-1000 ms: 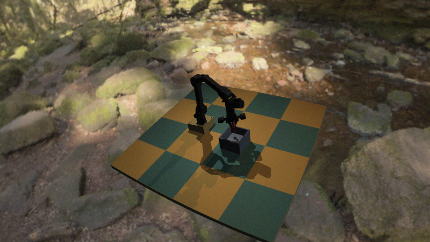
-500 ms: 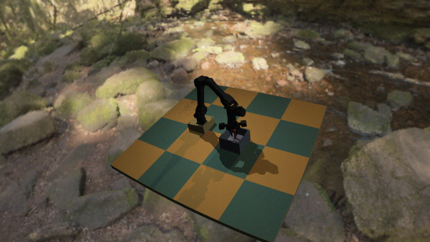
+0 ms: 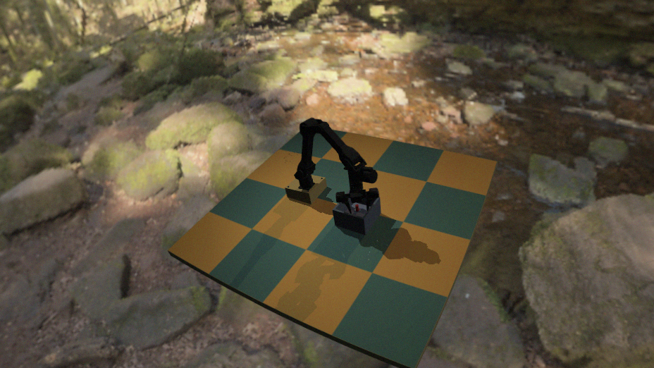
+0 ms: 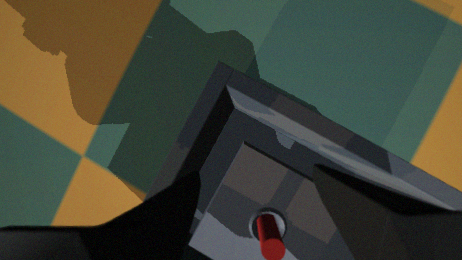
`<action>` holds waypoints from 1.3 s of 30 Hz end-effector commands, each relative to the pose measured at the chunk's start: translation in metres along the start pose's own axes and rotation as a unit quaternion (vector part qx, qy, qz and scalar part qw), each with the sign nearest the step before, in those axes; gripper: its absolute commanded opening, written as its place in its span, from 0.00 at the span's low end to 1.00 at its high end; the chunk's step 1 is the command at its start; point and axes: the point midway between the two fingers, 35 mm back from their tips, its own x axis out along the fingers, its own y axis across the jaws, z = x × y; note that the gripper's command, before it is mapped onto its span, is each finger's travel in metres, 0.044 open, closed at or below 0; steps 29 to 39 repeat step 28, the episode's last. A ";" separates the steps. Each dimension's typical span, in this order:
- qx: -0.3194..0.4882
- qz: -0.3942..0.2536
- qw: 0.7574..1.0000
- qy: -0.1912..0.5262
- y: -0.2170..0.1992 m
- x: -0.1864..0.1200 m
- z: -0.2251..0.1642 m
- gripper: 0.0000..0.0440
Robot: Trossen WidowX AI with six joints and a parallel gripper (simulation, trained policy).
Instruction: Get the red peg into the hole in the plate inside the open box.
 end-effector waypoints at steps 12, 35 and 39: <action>0.015 0.027 0.997 -0.074 0.013 -0.009 0.063 1.00; 0.016 0.028 0.997 -0.077 0.013 -0.009 0.066 1.00; 0.016 0.028 0.997 -0.077 0.013 -0.009 0.066 1.00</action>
